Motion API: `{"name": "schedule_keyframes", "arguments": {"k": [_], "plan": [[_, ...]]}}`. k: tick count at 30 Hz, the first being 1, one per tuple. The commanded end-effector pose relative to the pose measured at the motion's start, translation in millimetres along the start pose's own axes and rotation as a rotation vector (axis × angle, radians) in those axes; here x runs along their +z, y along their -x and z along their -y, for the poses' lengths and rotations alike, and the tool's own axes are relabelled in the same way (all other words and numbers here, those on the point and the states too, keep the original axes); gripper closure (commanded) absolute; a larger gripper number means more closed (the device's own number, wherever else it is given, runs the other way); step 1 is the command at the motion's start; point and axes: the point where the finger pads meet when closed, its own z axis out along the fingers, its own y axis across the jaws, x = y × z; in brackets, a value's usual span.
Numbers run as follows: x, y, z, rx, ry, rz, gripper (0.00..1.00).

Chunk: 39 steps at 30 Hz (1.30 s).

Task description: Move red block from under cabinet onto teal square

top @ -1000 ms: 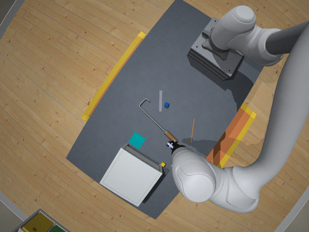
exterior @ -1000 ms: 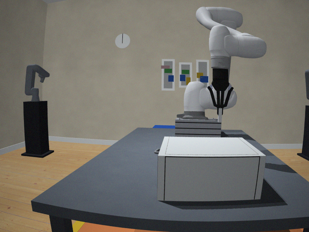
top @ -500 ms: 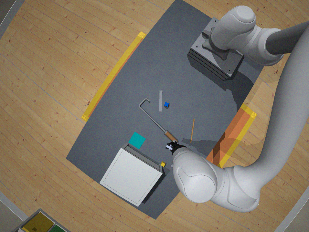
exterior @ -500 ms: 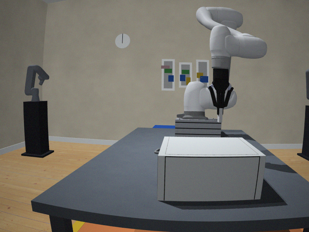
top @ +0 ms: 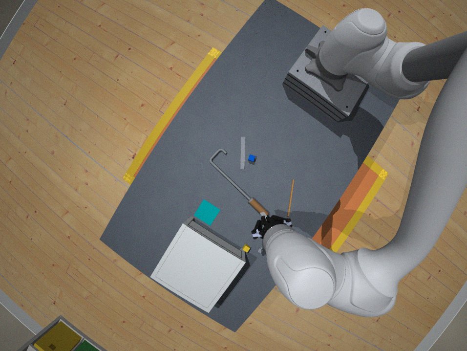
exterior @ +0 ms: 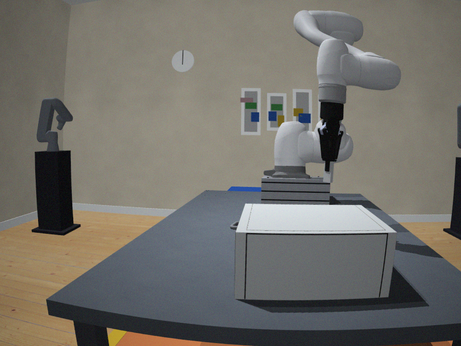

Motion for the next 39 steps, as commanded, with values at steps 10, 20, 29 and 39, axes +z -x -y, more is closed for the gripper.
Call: {"name": "schedule_keyframes", "arguments": {"k": [10, 20, 29, 39], "plan": [[-0.1, 0.1, 0.0, -0.488, 0.028, 0.036, 1.0], [-0.1, 0.1, 0.0, -0.488, 0.028, 0.036, 0.67], [-0.1, 0.1, 0.0, -0.488, 0.028, 0.036, 0.67], [-0.1, 0.1, 0.0, -0.488, 0.028, 0.036, 0.67]]}}
